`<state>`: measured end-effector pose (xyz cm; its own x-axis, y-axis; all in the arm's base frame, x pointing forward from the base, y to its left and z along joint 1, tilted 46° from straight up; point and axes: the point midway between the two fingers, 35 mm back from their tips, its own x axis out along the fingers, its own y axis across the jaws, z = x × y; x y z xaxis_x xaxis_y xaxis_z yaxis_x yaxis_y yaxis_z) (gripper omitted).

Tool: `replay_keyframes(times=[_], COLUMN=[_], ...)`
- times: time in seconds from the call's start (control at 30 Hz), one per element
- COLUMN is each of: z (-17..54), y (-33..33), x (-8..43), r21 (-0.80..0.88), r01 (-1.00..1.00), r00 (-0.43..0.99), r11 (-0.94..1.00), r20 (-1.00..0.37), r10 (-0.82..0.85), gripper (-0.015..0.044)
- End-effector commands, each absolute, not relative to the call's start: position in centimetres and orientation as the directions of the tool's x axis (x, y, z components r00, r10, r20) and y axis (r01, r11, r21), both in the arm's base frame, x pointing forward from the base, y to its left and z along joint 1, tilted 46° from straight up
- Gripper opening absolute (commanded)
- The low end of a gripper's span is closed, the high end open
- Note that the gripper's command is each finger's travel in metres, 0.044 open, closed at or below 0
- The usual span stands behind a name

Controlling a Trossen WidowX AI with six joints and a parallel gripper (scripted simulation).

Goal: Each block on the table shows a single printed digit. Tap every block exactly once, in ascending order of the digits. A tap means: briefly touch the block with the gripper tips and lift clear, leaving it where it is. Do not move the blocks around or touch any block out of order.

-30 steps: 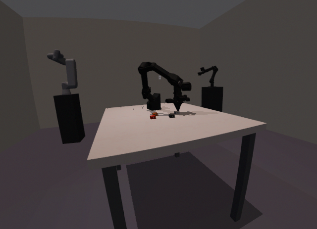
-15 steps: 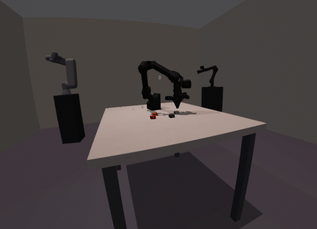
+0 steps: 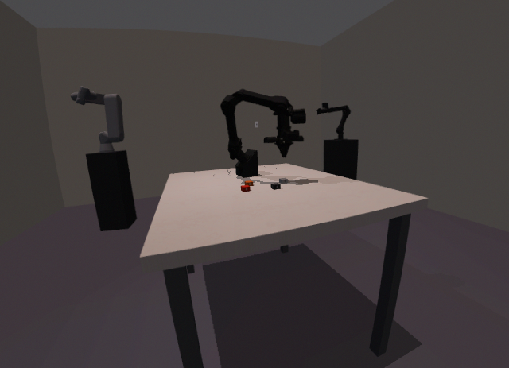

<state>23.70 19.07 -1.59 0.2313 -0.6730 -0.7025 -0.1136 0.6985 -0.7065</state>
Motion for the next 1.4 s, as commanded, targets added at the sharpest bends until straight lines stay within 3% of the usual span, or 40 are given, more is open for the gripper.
replay_keyframes(times=[0.0,0.37,0.63,0.83,1.37], z=[2.0,11.3,11.1,5.9,4.7], y=[16.9,6.3,6.1,0.9,-0.2], x=[24.6,24.4,24.5,26.2,26.6], r21=[-0.697,-0.712,-0.712,-0.713,-0.714], r01=[-0.131,-0.1,-0.1,-0.098,-0.098], r00=[0.233,0.225,0.225,0.226,0.226], r11=[0.705,0.695,0.696,0.694,0.694], r20=[-0.713,-0.697,-0.697,-0.695,-0.695], r10=[-0.661,-0.681,-0.681,-0.682,-0.683], gripper=[0.002,0.002,0.002,0.002,0.002])
